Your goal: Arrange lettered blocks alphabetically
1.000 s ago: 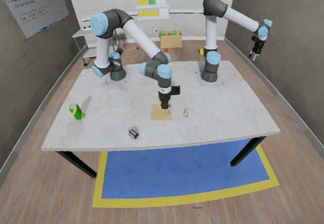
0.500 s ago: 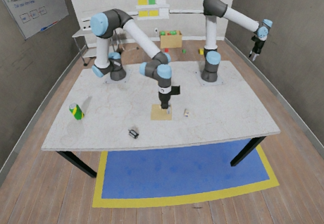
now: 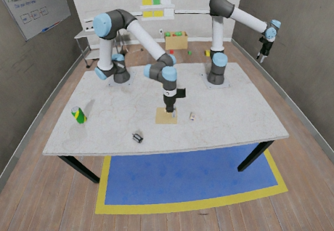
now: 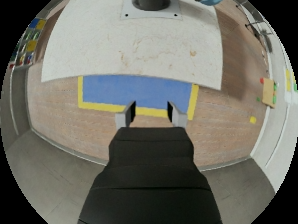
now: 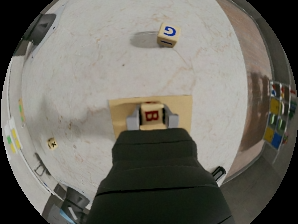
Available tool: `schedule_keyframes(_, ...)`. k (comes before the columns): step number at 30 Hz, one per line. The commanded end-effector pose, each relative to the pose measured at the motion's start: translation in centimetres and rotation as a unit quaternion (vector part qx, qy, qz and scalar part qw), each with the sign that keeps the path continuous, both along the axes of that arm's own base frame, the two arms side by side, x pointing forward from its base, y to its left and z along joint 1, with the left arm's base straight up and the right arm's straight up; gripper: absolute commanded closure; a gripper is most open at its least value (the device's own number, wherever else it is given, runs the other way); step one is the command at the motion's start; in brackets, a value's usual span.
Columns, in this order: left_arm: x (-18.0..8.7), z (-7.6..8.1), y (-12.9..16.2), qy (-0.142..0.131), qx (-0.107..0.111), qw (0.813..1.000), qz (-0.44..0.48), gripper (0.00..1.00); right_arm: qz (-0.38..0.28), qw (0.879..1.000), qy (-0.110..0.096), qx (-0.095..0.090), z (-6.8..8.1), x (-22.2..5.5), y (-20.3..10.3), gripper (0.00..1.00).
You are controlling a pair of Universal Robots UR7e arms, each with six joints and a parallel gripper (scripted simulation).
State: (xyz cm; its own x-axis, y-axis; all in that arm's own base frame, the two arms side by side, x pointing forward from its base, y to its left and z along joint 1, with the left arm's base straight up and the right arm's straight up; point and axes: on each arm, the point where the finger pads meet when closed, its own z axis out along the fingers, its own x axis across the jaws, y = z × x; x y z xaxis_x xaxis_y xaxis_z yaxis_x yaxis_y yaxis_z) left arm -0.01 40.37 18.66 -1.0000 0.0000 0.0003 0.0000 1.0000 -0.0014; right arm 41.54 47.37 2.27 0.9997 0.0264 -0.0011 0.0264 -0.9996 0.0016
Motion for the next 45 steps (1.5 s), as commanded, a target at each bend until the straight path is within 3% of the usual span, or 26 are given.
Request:
schedule_keyframes(1, 0.0, 0.0, 0.0, 0.000, 0.001, 1.000, 0.000, 0.00, 0.000, 1.000, -0.001, 0.001, 0.1, 0.0, 0.0, 0.37)
schedule_keyframes(5, 0.0, 0.0, 0.0, 0.000, 0.001, 1.000, 0.000, 0.00, 0.000, 1.000, -0.001, 0.001, 0.1, 0.0, 0.0, 0.31)
schedule_keyframes(6, 0.0, 0.0, 0.0, 0.000, 0.001, 1.000, 0.000, 0.00, 0.000, 1.000, -0.001, 0.001, 0.1, 0.0, 0.0, 0.25)
schedule_keyframes(8, 0.0, 0.0, 0.0, 0.000, 0.001, 1.000, 0.000, 0.00, 0.000, 1.000, -0.001, 0.001, 0.1, 0.0, 0.0, 0.25)
schedule_keyframes(9, 0.0, 0.0, 0.0, 0.000, 0.001, 1.000, 0.000, 0.00, 0.000, 1.000, -0.001, 0.001, 0.1, 0.0, 0.0, 0.19)
schedule_keyframes(13, 0.0, 0.0, 0.0, 0.000, 0.001, 1.000, 0.000, 0.00, 0.000, 1.000, -0.001, 0.001, 0.1, 0.0, 0.0, 0.19)
schedule_keyframes(14, 0.0, 0.0, 0.0, 0.000, 0.001, 1.000, 0.000, 0.00, 0.000, 1.000, -0.001, 0.001, 0.1, 0.0, 0.0, 0.13)
schedule_keyframes(29, 0.0, 0.0, 0.0, 0.000, 0.001, 1.000, 0.000, 0.00, 0.000, 1.000, -0.001, 0.001, 0.4, 0.0, 0.0, 0.13)
schedule_keyframes(34, 0.0, 0.0, 0.0, 0.000, 0.001, 1.000, 0.000, 0.00, 0.000, 1.000, -0.001, 0.001, 2.0, 0.0, 0.0, 0.13)
schedule_keyframes(43, 0.0, 0.0, 0.0, 0.000, 0.001, 1.000, 0.000, 0.00, 0.000, 1.000, -0.001, 0.001, 6.8, 0.0, 0.0, 0.13)
schedule_keyframes(45, 0.0, 0.0, 0.0, 0.000, 0.001, 1.000, 0.000, 0.00, 0.000, 1.000, -0.001, 0.001, 6.8, 0.0, 0.0, 0.13)
